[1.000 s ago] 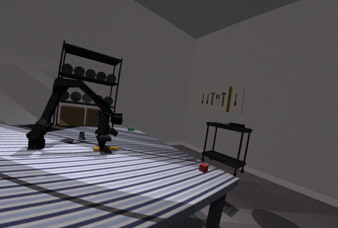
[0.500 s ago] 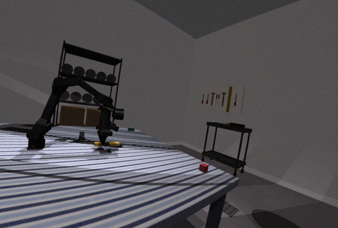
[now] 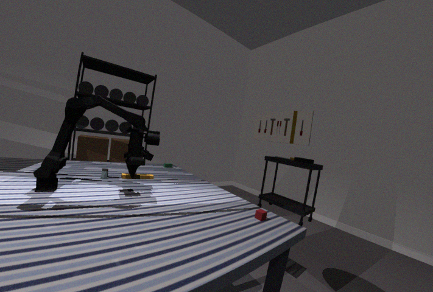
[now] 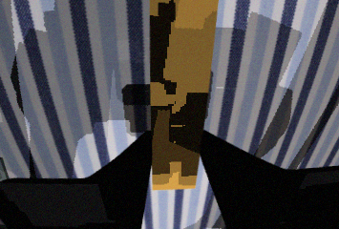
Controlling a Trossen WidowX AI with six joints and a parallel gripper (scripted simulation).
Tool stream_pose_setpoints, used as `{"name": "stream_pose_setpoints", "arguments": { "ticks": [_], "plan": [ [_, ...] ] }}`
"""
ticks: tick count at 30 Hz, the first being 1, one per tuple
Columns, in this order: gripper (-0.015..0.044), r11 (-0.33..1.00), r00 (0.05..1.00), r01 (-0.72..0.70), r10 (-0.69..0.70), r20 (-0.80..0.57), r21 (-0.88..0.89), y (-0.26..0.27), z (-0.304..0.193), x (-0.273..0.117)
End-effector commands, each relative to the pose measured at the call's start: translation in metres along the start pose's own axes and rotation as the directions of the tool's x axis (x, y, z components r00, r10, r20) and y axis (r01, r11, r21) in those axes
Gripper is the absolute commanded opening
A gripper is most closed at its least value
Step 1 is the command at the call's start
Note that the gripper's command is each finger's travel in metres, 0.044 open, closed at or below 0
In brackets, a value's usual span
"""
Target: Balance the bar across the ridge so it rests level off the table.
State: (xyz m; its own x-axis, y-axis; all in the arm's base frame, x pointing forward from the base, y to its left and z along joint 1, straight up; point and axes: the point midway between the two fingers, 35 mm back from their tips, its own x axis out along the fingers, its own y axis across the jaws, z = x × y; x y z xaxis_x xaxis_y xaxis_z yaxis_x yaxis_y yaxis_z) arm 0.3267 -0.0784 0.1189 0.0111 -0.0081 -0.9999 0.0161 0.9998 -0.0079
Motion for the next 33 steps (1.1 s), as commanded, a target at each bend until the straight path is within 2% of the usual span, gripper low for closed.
{"name": "stream_pose_setpoints", "arguments": {
  "ticks": [1,11,33],
  "plan": [
    [0.0000,1.000,1.000,-0.001,0.001,0.015,-0.003,0.001,0.000,-0.013],
    [0.0000,1.000,1.000,-0.002,0.002,0.015,-0.015,0.004,-0.003,-0.032],
    [0.0000,0.921,1.000,-0.003,0.009,0.014,-0.390,0.090,-0.014,-0.034]
  ]
}}
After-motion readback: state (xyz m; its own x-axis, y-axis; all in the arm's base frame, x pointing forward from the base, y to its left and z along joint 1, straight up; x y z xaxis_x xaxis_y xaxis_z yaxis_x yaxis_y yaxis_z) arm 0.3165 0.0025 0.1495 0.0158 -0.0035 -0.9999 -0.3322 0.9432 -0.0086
